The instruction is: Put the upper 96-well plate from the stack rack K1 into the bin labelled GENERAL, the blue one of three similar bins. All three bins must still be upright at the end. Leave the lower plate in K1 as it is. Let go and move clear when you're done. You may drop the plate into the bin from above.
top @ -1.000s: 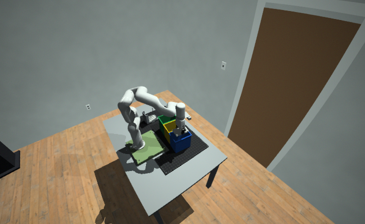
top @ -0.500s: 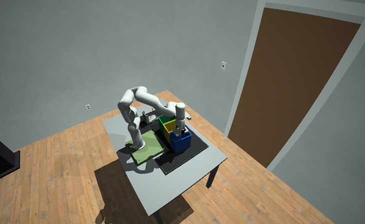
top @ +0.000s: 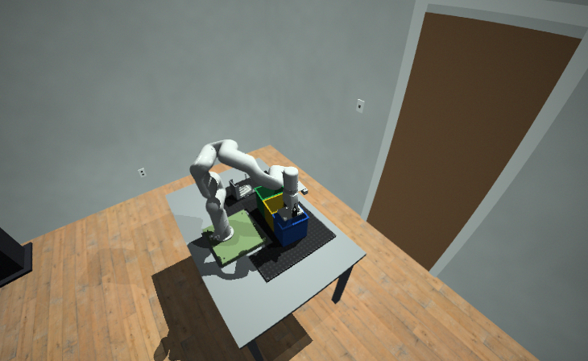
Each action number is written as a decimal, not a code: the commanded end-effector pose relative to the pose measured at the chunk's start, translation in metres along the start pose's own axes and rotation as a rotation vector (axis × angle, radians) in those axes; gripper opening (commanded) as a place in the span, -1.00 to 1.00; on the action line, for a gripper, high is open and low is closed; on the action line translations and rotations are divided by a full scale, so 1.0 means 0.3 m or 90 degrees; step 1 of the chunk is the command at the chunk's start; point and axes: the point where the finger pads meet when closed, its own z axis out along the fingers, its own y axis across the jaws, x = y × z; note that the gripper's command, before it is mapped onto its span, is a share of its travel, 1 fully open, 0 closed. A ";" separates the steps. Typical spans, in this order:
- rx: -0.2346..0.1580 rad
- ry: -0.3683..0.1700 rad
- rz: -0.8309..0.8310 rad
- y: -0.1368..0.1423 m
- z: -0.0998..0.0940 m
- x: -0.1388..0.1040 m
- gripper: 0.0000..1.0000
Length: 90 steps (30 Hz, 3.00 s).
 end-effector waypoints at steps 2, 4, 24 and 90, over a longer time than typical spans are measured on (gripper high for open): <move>-0.001 0.003 0.000 0.001 0.024 0.004 -1.00; -0.001 0.003 0.000 0.001 0.024 0.004 -1.00; -0.001 0.003 0.000 0.001 0.030 0.004 -1.00; -0.001 0.003 0.000 0.001 0.063 0.004 -1.00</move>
